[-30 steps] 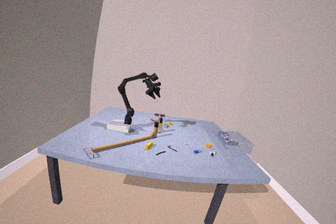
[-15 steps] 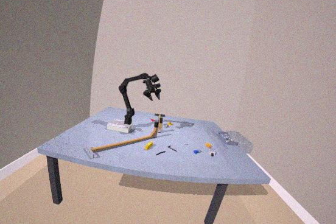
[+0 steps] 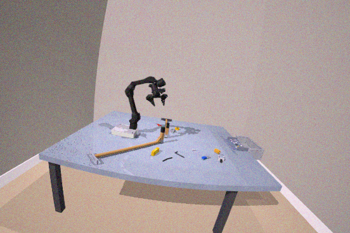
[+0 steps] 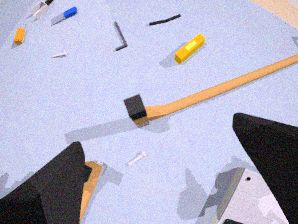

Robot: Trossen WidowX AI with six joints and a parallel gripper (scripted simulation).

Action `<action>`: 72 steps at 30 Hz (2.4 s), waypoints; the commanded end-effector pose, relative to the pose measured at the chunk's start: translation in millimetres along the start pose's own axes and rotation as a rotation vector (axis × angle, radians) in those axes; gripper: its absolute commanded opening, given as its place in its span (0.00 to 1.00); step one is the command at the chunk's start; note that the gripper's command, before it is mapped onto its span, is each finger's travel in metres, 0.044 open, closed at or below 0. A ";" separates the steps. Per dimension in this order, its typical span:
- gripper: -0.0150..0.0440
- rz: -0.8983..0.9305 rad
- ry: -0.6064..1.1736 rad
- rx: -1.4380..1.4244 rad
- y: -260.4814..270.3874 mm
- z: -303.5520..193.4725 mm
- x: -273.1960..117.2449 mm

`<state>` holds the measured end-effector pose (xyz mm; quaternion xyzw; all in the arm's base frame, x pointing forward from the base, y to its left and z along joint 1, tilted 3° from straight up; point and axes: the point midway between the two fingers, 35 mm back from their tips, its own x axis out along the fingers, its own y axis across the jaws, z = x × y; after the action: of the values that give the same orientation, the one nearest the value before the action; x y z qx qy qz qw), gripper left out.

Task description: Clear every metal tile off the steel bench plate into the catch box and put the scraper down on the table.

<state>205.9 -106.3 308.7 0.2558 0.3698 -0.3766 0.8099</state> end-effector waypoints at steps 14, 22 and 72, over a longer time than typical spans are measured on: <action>1.00 -0.183 0.024 0.227 -50.1 8.9 17.6; 1.00 -0.263 0.032 0.336 -74.7 10.5 22.2; 1.00 -0.736 0.074 1.034 -221.8 -25.8 12.9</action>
<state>33.1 -223.1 256.8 0.4759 0.2379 -0.7404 0.4108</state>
